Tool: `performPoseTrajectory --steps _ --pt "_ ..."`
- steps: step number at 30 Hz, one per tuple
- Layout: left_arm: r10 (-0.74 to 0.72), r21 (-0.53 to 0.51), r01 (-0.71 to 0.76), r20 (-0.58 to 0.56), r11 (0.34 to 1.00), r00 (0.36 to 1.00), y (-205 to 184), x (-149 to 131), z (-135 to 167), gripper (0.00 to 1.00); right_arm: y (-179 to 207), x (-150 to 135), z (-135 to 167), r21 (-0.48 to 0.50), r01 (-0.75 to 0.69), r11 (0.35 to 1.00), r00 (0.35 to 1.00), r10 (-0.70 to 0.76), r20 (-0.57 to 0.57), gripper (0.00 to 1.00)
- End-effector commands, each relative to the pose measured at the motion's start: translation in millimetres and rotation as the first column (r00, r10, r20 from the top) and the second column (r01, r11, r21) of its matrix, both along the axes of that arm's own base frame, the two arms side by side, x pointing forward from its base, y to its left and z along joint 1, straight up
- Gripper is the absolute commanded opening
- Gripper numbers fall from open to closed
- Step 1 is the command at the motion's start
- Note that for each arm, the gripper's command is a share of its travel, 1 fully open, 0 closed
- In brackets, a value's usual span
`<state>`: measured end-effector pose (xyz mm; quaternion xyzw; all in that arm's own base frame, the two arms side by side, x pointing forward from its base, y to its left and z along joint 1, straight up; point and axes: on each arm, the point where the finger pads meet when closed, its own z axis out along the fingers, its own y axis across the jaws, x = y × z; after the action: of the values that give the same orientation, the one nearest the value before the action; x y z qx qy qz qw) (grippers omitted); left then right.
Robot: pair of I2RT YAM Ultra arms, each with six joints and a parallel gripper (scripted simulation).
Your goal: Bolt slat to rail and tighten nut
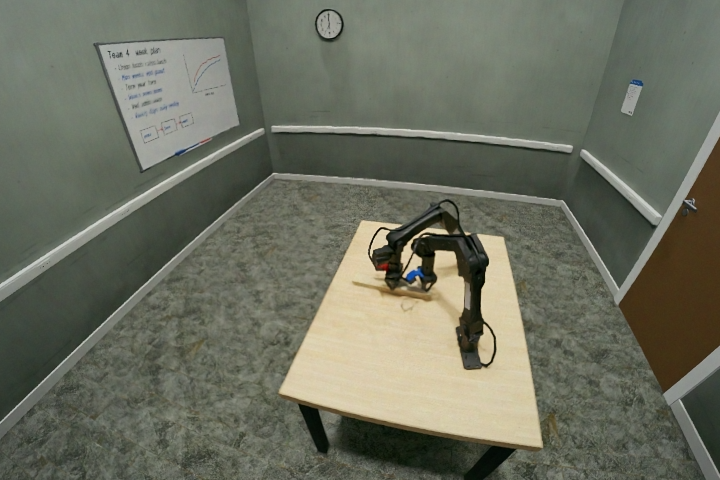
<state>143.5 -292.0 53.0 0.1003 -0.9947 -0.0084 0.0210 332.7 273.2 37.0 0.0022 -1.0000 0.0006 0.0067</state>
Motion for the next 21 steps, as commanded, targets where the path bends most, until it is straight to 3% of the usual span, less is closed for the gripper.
performPoseTrajectory --steps 1,10,21 --pt "0.016 -0.026 -0.015 0.050 1.000 0.999 -8.7 10.9 14.1 0.34 1.2 2.0 5.0 0.008 -0.001 1.000 1.000 0.001 0.012 0.72" --pt "0.016 -0.026 -0.015 0.049 1.000 0.999 -8.7 10.9 14.0 0.34 1.2 2.0 5.0 0.008 -0.001 1.000 1.000 0.001 0.012 0.72" --pt "0.004 -0.009 -0.004 0.006 1.000 1.000 -1.4 1.1 2.9 0.18 1.2 2.0 5.0 0.008 -0.001 1.000 1.000 0.001 0.012 0.72"
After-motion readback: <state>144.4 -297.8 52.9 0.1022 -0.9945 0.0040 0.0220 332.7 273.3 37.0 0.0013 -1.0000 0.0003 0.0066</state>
